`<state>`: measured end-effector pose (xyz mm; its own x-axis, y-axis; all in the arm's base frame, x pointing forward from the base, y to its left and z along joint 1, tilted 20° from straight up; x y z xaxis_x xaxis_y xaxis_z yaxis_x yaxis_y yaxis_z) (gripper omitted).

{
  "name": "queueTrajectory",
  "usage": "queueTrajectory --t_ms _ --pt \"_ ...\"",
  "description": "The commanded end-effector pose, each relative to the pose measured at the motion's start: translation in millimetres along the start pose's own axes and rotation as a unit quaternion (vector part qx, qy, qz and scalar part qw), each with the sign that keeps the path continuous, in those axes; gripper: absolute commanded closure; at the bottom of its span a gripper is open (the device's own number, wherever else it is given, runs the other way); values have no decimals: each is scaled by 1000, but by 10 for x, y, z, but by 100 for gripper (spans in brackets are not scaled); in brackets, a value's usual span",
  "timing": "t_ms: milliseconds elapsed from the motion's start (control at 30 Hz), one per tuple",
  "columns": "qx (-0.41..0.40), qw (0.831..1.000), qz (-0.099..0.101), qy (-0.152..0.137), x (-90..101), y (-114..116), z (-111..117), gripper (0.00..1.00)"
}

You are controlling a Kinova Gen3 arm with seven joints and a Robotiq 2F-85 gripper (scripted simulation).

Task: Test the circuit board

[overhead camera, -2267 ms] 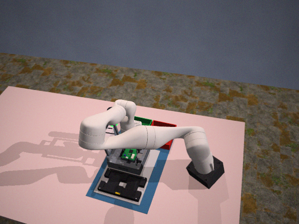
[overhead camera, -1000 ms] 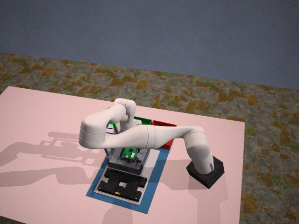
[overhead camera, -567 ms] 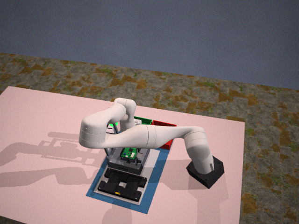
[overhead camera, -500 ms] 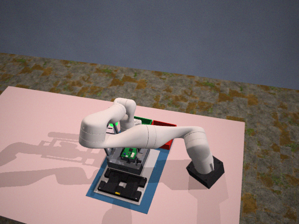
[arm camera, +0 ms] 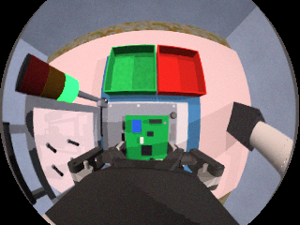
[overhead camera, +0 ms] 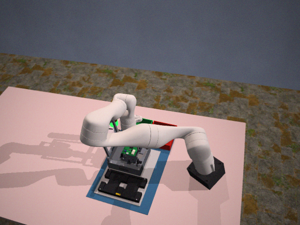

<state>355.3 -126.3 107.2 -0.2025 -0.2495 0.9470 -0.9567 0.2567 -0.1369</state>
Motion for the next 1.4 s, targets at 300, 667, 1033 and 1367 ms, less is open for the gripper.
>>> queueTrajectory --t_ms 300,667,1033,1367 --pt "2 1000 6 -4 422 -43 -32 23" --pt "2 1000 6 -3 535 -42 -30 23" --pt "2 1000 6 -3 535 -40 -30 23" --pt "2 1000 6 -3 534 -42 -27 23"
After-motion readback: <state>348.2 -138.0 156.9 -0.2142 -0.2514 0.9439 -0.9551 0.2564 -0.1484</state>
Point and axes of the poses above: the point where the finger pads meet when closed, its own x axis back along the fingers, its own y axis across the jaws, z = x × y, the point moved 5 cm from there along x, back along the fingers
